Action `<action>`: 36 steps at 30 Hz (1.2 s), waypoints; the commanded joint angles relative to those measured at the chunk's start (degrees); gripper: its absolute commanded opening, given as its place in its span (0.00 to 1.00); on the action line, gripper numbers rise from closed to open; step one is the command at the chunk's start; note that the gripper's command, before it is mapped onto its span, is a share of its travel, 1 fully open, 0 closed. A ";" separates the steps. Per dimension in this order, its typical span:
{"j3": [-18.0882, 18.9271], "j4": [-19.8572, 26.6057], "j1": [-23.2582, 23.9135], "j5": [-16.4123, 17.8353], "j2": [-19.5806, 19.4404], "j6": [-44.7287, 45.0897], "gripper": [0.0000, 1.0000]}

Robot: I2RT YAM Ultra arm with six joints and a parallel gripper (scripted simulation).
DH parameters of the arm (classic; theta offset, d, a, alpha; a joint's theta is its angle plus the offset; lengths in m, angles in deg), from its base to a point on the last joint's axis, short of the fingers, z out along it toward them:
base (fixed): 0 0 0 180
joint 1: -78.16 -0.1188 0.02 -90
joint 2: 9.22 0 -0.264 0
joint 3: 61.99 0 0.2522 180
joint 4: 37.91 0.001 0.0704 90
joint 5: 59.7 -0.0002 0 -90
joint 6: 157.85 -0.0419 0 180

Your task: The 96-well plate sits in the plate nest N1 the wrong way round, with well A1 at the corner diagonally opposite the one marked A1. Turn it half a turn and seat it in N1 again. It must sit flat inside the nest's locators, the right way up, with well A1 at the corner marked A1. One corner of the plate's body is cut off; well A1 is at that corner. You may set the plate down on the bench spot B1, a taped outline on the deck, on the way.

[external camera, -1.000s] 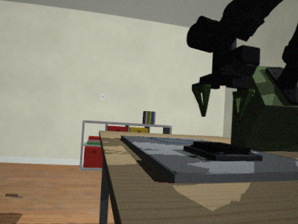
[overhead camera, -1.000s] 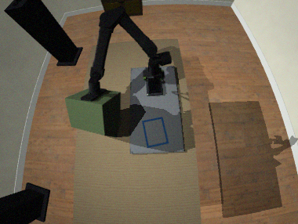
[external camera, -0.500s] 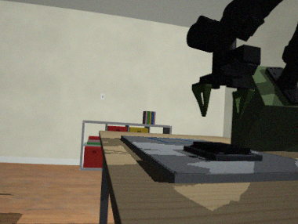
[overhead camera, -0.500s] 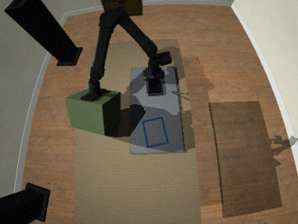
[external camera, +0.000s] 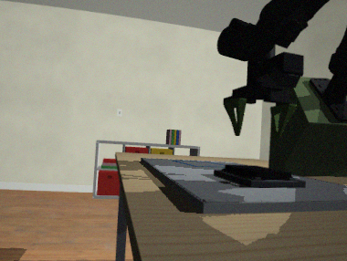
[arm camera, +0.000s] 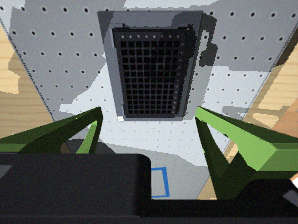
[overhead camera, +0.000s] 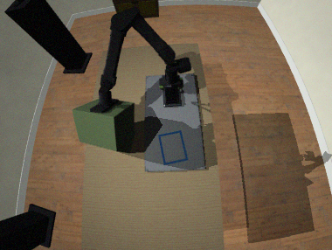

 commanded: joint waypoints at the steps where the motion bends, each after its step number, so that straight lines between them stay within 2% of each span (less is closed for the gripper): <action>1: 0.20 -0.08 0.54 0.54 0.38 0.14 1.00; 24: 0.20 -0.08 0.54 0.54 0.38 0.14 1.00; 36: -0.64 -4.35 -1.40 -0.21 -1.33 -2.33 1.00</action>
